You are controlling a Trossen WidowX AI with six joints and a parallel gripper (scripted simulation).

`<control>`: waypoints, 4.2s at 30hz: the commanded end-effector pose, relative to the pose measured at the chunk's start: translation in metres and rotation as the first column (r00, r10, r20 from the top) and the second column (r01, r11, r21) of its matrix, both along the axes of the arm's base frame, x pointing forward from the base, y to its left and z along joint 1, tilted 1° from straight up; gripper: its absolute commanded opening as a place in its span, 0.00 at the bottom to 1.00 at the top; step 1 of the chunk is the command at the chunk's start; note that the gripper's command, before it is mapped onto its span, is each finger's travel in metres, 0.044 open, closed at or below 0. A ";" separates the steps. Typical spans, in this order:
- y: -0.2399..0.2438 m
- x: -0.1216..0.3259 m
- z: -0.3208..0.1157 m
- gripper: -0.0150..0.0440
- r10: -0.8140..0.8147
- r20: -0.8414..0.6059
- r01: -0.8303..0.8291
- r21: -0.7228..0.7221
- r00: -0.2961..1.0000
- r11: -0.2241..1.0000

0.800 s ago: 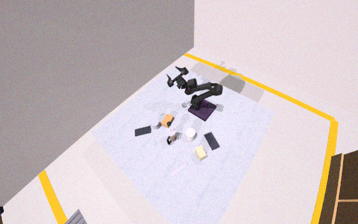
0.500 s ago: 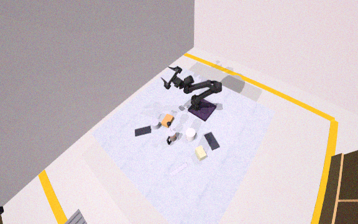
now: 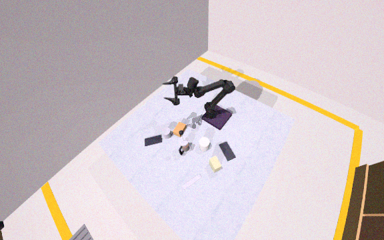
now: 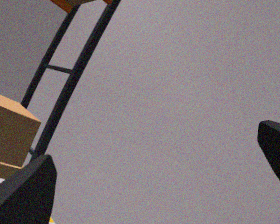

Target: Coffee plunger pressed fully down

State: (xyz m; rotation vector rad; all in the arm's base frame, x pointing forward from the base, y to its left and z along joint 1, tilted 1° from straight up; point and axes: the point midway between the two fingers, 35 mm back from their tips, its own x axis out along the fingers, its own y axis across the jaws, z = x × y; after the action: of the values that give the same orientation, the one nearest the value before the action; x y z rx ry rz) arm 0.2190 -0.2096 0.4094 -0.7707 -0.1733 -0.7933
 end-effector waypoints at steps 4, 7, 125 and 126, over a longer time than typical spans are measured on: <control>0.056 0.082 -0.024 1.00 0.335 -0.085 -0.256 0.481 0.938 0.839; 0.076 0.094 -0.032 1.00 0.400 -0.107 -0.270 0.579 0.910 0.769; 0.173 0.143 -0.203 0.47 0.622 -0.228 -0.125 0.874 0.749 0.470; 0.173 0.143 -0.205 0.47 0.622 -0.228 -0.125 0.874 0.749 0.470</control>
State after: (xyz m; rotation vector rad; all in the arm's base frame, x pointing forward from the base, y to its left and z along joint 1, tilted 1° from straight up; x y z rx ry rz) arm 0.3629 -0.0363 0.2378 0.0147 0.4349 -0.1026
